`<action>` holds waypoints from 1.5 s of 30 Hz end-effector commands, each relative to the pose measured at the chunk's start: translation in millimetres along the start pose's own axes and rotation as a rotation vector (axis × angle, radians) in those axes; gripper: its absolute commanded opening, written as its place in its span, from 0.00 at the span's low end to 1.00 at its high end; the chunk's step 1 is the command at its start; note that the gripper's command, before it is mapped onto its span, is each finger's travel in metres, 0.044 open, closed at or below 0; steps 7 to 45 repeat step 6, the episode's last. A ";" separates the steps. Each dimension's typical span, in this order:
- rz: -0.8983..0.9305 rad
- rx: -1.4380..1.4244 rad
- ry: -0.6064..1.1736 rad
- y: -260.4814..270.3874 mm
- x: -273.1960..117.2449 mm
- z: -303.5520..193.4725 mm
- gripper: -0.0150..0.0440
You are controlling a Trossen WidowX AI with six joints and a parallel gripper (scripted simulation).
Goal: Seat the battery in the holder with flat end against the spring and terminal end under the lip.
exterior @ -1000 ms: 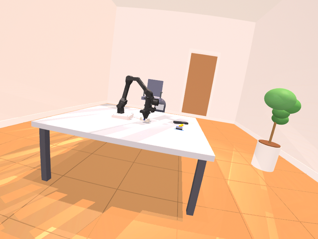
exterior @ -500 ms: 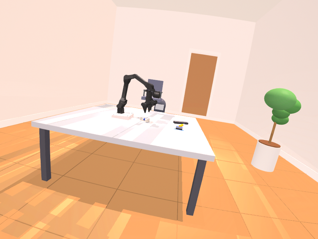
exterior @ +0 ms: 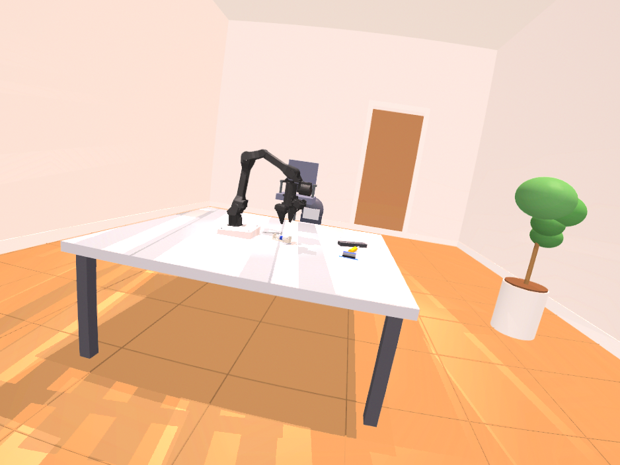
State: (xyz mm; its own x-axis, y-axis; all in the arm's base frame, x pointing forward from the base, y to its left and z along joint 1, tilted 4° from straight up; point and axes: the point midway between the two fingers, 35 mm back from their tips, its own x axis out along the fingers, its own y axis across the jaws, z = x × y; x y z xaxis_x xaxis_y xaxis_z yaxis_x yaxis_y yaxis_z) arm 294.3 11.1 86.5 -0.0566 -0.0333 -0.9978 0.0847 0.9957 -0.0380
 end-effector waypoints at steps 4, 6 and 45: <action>0.002 0.007 0.001 0.2 -0.4 -0.3 1.00; 0.002 0.007 0.001 0.2 -0.4 -0.3 1.00; 0.002 0.007 0.001 0.2 -0.4 -0.3 1.00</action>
